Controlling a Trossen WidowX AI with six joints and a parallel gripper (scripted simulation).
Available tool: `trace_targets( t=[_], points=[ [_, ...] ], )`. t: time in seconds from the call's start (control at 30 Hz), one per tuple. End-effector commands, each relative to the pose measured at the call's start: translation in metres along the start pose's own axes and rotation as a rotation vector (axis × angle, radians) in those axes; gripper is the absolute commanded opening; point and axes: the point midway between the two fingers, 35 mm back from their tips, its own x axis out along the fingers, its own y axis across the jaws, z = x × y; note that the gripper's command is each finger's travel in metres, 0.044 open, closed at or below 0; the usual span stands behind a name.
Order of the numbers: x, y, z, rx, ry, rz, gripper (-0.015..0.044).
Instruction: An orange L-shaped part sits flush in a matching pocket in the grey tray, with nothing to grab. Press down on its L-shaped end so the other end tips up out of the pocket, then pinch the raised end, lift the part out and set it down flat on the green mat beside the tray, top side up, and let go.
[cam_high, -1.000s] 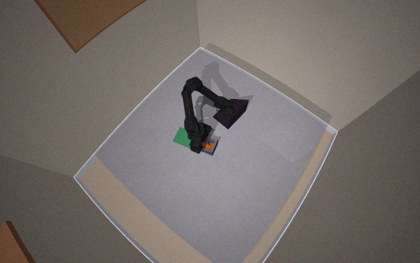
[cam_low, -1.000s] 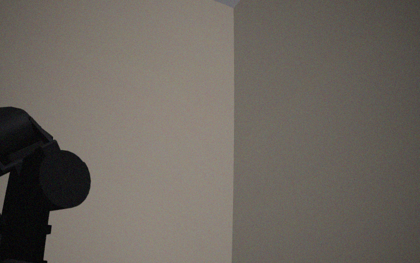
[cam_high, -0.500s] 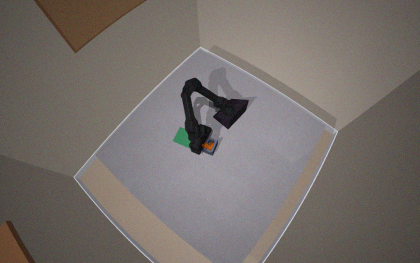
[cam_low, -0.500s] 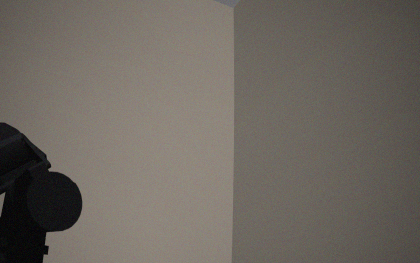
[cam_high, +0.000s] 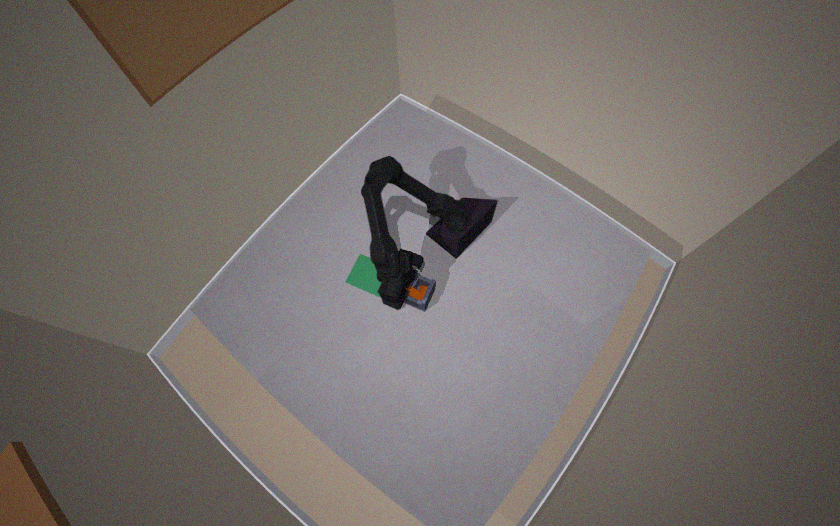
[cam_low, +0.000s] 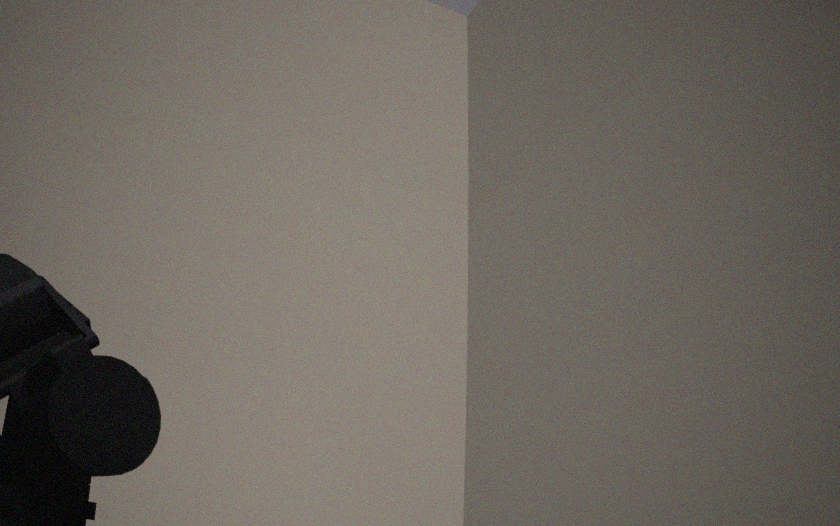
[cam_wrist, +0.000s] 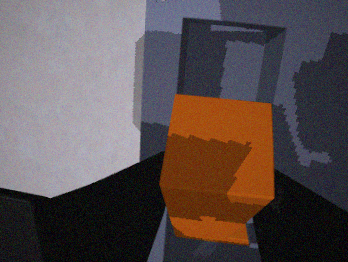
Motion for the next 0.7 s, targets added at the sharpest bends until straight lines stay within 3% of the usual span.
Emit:
trace_targets(
  t=[0.0, 0.1, 0.23, 0.67],
  points=[
    [0.000, 0.000, 0.000, 0.003, 0.000, 0.001, 0.0122],
    [0.000, 0.000, 0.000, 0.003, 0.000, 0.001, 0.0102],
    [0.000, 0.000, 0.000, 0.003, 0.000, 0.001, 0.0000],
    [-0.011, 0.000, 0.000, -0.002, -0.001, -0.002, 0.0000]
  ],
)
